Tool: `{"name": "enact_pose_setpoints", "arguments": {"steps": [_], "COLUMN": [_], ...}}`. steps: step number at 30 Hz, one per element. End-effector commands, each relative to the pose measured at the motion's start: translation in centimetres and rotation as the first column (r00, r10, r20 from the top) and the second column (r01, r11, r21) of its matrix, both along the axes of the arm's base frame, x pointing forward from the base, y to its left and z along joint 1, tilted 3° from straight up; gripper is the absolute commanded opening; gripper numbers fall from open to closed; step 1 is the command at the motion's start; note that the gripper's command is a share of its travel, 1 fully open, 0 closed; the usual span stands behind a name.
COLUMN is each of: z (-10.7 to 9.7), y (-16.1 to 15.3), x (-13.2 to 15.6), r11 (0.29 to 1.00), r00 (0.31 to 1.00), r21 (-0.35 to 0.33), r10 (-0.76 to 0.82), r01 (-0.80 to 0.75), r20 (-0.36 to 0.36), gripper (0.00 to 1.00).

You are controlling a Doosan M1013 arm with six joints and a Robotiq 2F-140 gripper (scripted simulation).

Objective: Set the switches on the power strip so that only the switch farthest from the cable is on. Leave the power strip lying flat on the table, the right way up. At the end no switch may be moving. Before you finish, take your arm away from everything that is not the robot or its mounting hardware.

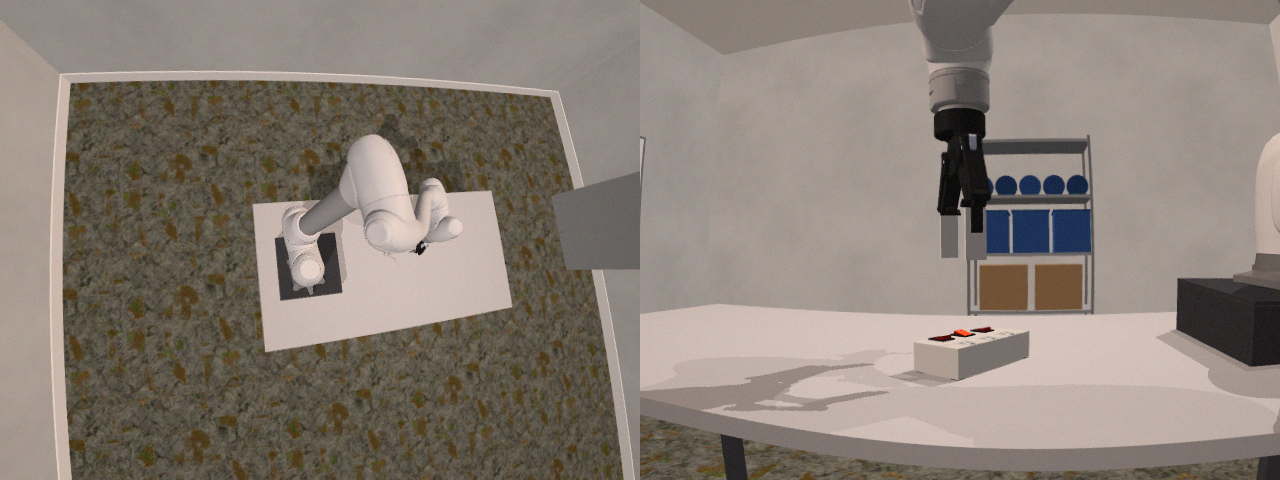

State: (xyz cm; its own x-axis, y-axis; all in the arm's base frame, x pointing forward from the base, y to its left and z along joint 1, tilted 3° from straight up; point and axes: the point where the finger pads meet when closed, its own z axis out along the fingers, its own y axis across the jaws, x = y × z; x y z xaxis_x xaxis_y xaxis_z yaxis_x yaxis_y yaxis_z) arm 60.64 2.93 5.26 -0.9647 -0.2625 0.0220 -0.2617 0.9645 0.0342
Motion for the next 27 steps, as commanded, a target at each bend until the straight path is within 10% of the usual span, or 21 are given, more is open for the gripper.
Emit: {"name": "enact_pose_setpoints", "arguments": {"steps": [1, 7, 8, 27], "z": [-1.87, -2.78, -2.78, -2.78], "y": [0.46, 0.66, 0.66, 0.66], "x": [0.22, 0.30, 0.30, 0.30], "r11": [0.961, 0.807, 0.798, 0.798], "r00": [0.961, 0.808, 0.798, 0.798], "r21": [0.019, 0.026, 0.027, 0.027], "r10": [0.274, 0.589, 0.601, 0.601], "r01": [-0.275, -0.590, -0.602, -0.602], "r20": [0.015, 0.037, 0.039, 0.039], "gripper": [1.00, 1.00, 0.00, 0.00]}}
